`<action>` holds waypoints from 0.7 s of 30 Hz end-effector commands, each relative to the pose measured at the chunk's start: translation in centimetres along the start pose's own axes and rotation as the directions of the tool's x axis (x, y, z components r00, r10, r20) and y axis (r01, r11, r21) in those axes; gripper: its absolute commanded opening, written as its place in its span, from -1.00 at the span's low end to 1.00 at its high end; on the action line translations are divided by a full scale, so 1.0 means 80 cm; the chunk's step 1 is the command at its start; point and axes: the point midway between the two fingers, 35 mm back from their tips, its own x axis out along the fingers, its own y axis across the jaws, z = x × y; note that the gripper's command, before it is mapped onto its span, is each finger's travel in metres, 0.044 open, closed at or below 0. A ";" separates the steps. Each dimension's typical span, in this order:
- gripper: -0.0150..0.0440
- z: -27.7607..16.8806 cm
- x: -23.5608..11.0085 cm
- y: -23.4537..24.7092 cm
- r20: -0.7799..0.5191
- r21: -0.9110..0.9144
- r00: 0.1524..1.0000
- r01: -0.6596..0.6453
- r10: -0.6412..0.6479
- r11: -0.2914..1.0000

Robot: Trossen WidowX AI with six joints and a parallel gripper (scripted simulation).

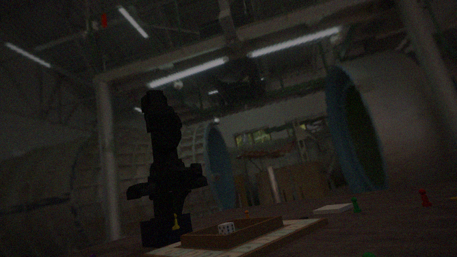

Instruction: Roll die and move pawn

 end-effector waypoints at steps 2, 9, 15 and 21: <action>-0.49 -0.005 0.022 0.001 -0.012 -0.003 1.000 -0.001 0.001 1.000; -0.49 -0.005 0.026 0.001 -0.012 -0.003 1.000 -0.001 0.001 1.000; -0.49 -0.005 0.038 0.001 -0.012 -0.003 1.000 -0.001 0.001 1.000; -0.31 -0.003 0.038 0.001 -0.005 -0.004 1.000 -0.003 0.002 1.000</action>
